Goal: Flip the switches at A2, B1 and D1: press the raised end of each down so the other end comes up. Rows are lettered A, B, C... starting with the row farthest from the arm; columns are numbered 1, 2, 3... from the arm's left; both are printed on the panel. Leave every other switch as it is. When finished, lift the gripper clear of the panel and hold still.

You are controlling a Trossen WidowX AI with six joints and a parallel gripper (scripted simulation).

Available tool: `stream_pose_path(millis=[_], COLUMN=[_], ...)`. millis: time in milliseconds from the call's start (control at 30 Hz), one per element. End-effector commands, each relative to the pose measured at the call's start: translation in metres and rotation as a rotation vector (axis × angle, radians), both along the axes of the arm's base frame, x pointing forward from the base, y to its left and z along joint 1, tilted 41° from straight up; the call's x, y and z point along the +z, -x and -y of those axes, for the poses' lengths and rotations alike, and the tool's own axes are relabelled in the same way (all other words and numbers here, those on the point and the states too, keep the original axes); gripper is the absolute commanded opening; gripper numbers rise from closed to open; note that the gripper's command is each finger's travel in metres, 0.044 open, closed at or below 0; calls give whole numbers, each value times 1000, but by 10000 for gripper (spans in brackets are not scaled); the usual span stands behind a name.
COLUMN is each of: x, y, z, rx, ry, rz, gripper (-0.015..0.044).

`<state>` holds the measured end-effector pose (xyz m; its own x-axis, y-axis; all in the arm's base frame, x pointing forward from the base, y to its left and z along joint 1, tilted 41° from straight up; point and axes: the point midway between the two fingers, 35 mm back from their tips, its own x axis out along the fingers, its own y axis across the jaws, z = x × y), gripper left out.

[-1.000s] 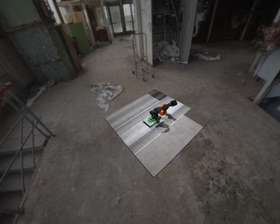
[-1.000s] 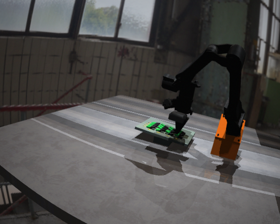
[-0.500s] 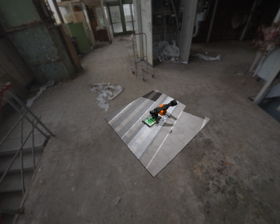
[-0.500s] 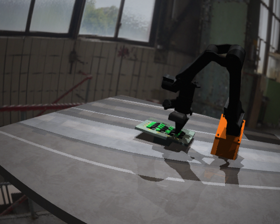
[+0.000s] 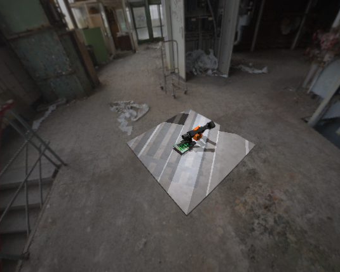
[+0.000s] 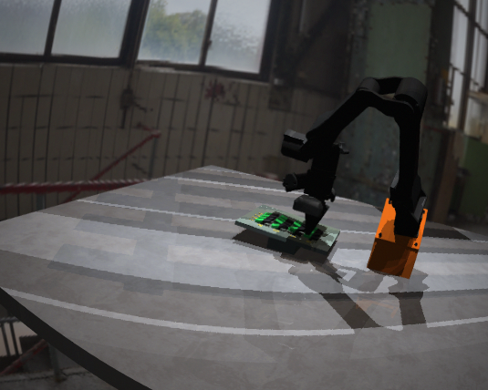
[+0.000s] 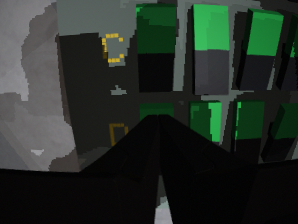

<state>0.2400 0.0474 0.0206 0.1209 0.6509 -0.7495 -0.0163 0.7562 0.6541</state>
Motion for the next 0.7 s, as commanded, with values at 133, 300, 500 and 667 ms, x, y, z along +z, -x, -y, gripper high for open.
stream_pose_path(millis=[133,300,500,667], x=[1,45,47,40], y=[0,10,9,-33], z=[1,40,43,70], rx=[-1,-19,-20,-20], ry=[0,0,-1,1], rz=[0,14,15,18], gripper=[0,0,0,0])
